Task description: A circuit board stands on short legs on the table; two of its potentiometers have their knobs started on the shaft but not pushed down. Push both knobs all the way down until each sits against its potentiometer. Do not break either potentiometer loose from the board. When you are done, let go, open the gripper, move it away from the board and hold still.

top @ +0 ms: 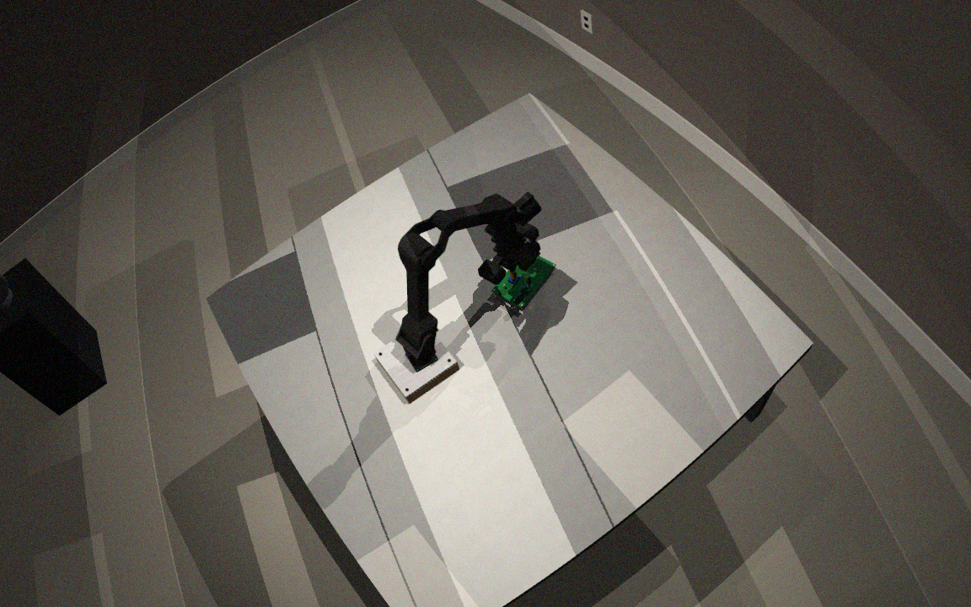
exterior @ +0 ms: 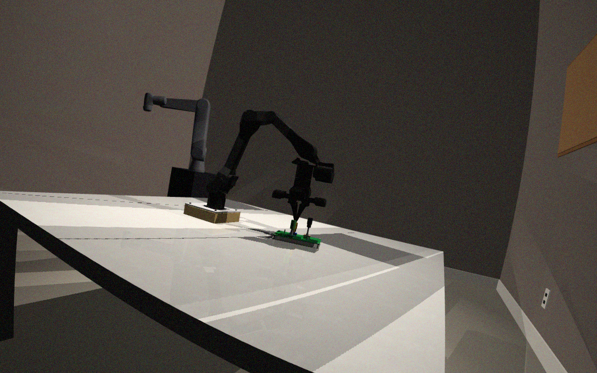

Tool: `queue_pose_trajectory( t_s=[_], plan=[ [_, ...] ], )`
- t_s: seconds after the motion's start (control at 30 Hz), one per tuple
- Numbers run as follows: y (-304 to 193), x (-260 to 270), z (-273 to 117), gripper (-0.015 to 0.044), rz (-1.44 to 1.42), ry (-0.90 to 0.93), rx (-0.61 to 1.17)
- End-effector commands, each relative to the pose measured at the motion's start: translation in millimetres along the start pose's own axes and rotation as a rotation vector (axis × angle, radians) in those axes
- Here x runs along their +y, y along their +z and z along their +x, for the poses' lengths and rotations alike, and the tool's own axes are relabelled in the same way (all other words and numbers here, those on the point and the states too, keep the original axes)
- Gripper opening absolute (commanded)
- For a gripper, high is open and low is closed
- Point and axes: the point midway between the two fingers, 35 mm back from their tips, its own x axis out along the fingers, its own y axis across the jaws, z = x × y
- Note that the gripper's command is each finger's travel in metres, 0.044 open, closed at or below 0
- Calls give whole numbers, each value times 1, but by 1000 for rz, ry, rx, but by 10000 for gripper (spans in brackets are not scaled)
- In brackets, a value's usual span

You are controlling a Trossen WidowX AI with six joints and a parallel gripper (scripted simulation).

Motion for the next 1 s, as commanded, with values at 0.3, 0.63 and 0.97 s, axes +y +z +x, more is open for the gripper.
queue_pose_trajectory(
  t_s=[0.3, 0.63, 0.97],
  plan=[
    [-1, 1, 8, 0, 3, -6, 5],
    [0, 2, -5, 0, 3, -6, 5],
    [0, 2, -19, 0, 3, -6, 5]
  ],
)
